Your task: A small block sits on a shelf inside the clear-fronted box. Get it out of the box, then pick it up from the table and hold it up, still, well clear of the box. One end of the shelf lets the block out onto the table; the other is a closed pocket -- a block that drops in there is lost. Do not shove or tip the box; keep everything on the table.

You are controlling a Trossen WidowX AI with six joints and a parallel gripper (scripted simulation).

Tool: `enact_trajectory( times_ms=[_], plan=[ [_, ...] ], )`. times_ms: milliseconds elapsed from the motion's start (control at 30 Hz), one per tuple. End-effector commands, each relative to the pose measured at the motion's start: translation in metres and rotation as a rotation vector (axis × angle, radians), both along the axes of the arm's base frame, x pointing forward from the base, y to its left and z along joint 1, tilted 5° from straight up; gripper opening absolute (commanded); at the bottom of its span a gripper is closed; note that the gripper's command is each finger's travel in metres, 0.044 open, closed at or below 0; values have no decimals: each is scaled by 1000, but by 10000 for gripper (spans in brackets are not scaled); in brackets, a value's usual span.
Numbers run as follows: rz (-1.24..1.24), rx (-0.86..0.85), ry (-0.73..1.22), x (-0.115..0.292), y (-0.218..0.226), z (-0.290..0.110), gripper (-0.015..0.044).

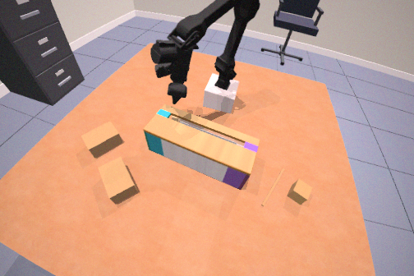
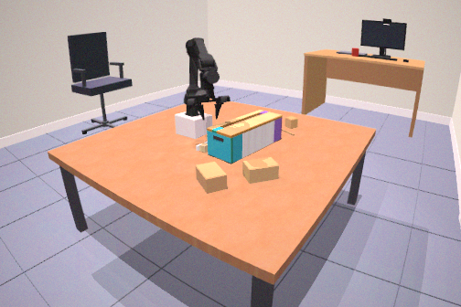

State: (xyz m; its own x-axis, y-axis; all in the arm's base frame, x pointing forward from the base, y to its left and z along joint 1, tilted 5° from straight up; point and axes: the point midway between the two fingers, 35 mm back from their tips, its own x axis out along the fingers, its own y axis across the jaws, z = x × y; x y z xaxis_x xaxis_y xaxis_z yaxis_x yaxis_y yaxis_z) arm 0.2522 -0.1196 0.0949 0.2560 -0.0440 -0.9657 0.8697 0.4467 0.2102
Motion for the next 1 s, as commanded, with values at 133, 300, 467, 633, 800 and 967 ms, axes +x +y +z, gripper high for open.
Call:
enact_trajectory(
  times_ms=[133, 300, 467, 633, 800, 967],
  plan=[
    [-1137, 447, -118, -16, -11, 0, 285],
    [-1436, 580, -131, -19, -15, 1, 285],
    [-1726, 711, -131, -22, -18, 2, 285],
    [-1910, 792, -123, -23, -19, 3, 285],
    [-1910, 792, -123, -23, -19, 3, 285],
    [-1910, 792, -123, -23, -19, 3, 285]
  ],
)
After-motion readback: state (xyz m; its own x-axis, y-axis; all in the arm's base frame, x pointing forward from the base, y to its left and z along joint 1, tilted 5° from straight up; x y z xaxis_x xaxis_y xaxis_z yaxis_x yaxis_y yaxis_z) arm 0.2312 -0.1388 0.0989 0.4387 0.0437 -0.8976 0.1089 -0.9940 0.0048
